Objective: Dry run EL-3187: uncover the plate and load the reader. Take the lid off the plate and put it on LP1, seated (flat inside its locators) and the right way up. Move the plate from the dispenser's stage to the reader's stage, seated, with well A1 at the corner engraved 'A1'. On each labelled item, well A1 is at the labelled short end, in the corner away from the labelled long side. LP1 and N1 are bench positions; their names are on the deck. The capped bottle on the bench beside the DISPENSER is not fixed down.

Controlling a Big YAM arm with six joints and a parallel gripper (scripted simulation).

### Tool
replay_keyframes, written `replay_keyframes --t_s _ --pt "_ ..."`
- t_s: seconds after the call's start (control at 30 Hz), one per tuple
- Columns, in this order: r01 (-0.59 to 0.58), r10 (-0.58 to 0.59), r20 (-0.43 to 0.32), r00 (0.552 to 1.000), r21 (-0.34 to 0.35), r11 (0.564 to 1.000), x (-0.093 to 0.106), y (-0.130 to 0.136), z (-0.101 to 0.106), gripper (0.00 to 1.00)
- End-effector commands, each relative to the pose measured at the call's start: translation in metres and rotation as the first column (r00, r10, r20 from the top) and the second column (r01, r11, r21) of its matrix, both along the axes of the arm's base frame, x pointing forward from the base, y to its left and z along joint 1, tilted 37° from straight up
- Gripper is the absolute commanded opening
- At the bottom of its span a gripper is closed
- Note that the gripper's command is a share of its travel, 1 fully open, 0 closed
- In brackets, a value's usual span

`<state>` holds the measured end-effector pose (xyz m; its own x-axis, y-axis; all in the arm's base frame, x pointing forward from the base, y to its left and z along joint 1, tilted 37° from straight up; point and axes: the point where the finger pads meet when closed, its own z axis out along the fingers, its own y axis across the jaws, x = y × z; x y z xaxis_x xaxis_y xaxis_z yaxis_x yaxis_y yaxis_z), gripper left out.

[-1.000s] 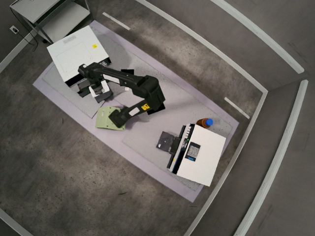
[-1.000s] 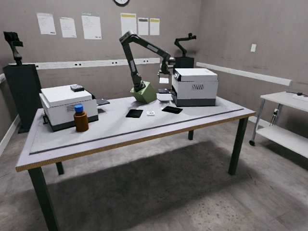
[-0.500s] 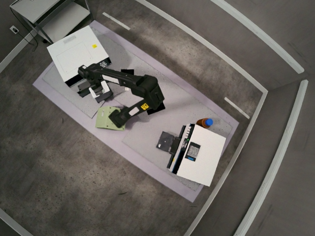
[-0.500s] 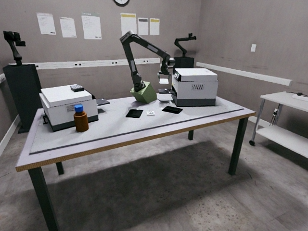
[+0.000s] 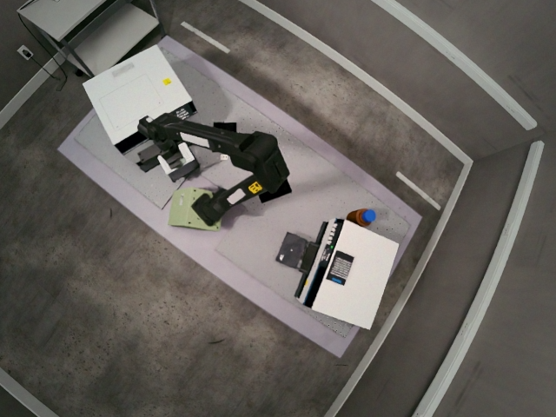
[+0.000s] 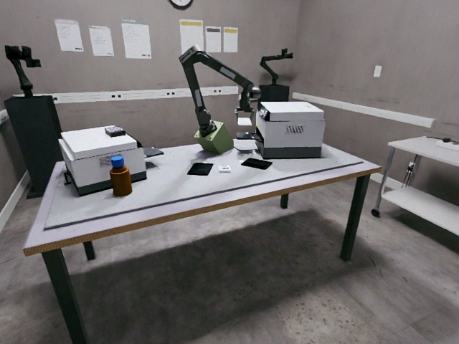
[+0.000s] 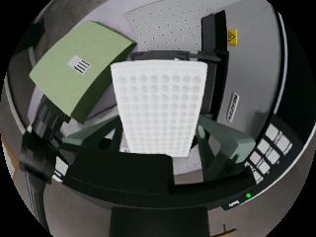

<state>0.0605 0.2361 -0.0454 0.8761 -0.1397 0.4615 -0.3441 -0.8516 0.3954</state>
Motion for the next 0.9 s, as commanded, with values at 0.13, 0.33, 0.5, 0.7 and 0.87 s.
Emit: replay_keyframes --t_s 0.13,0.33,0.5,0.7,0.87 --pt "-0.041 0.041 -0.020 0.999 0.001 0.999 0.001 0.008 -0.006 0.86" --pt "-0.016 0.016 -0.007 1.000 0.015 1.000 0.005 0.005 -0.003 0.86" --pt "-0.016 0.016 -0.001 1.000 0.034 0.999 0.000 0.009 0.002 0.86" --pt "-0.018 0.018 0.000 1.000 0.033 0.999 0.000 0.011 -0.005 0.86" --pt "-0.020 0.020 0.003 1.000 -0.005 1.000 0.001 0.001 -0.008 0.86"
